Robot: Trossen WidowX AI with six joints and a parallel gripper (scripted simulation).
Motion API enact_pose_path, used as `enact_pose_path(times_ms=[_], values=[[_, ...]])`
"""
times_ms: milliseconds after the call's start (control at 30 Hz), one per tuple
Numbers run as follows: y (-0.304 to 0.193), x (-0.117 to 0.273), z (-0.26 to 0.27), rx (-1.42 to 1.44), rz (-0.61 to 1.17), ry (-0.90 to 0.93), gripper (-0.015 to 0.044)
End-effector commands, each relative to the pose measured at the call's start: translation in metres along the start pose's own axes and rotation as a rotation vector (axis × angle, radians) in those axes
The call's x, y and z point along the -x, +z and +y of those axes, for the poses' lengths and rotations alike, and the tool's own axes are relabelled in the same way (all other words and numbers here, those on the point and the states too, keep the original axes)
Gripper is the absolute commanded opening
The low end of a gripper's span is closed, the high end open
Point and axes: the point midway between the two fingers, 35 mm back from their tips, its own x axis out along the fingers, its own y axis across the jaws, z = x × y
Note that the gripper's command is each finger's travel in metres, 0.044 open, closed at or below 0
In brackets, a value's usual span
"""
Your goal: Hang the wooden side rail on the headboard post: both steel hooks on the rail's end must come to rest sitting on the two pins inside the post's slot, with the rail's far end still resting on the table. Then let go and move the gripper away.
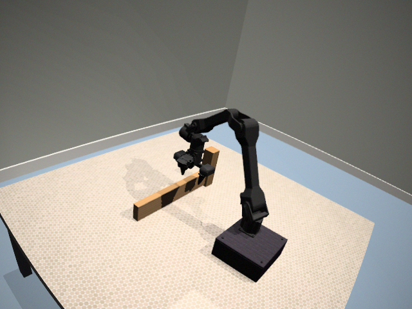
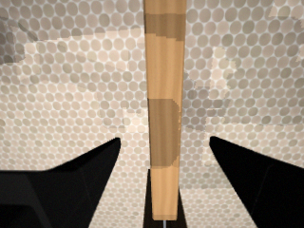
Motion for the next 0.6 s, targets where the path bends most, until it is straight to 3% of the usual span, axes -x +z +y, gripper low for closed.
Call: enact_pose_path(times_ms=[0, 567], values=[[0.0097, 0.001, 0.0002, 0.001, 0.004, -0.002, 0.044], [0.0071, 0.0004, -0.0009, 0.009, 0.0, -0.001, 0.044]])
